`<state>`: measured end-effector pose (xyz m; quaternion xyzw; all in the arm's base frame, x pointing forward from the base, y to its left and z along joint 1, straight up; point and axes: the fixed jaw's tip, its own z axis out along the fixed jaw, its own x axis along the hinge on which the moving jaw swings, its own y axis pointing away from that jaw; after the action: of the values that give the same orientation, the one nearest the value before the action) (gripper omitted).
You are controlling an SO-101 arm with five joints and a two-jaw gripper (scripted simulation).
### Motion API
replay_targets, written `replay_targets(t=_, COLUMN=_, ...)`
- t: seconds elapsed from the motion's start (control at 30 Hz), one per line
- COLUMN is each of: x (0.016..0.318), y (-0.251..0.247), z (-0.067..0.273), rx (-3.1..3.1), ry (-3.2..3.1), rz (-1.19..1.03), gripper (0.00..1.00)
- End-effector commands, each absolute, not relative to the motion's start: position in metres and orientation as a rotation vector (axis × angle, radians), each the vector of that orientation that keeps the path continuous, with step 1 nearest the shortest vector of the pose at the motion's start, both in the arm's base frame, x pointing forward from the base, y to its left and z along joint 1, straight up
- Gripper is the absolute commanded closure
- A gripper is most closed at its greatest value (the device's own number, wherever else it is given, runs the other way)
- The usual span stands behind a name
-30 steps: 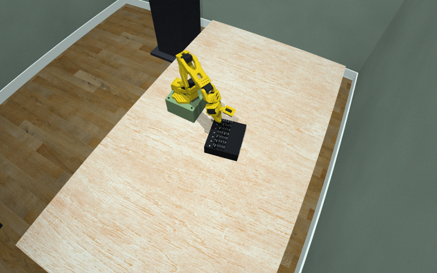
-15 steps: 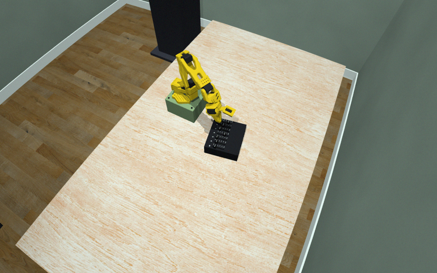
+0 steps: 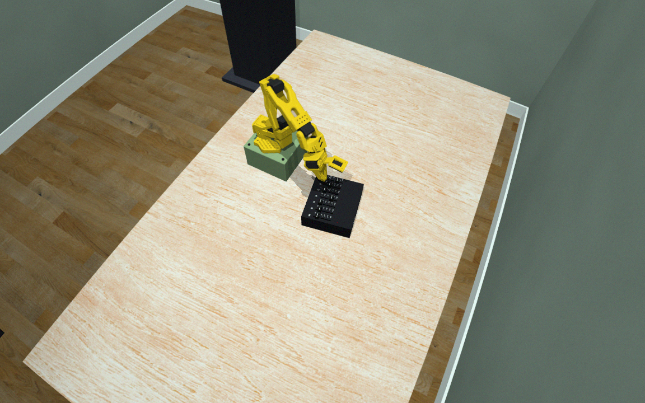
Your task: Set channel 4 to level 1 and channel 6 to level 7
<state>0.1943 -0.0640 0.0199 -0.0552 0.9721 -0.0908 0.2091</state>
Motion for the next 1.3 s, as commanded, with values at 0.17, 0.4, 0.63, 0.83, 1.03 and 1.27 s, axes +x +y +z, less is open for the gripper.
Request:
replay_targets(t=0.17, x=0.189, y=-0.064, z=0.014, rx=-0.165, ry=2.733, rz=-0.243, gripper=1.00)
replay_targets(t=0.4, x=0.189, y=-0.063, z=0.014, rx=-0.246, ry=2.744, rz=-0.250, gripper=1.00)
replay_targets(t=0.63, x=0.187, y=-0.062, z=0.014, rx=-0.372, ry=2.758, rz=-0.259, gripper=1.00)
replay_targets(t=0.83, x=0.185, y=-0.061, z=0.014, rx=-0.603, ry=2.767, rz=-0.268, gripper=1.00)
replay_targets(t=1.03, x=0.182, y=-0.060, z=0.014, rx=-0.911, ry=2.748, rz=-0.266, gripper=1.00)
replay_targets(t=1.27, x=0.179, y=-0.059, z=0.015, rx=-1.204, ry=2.696, rz=-0.250, gripper=1.00)
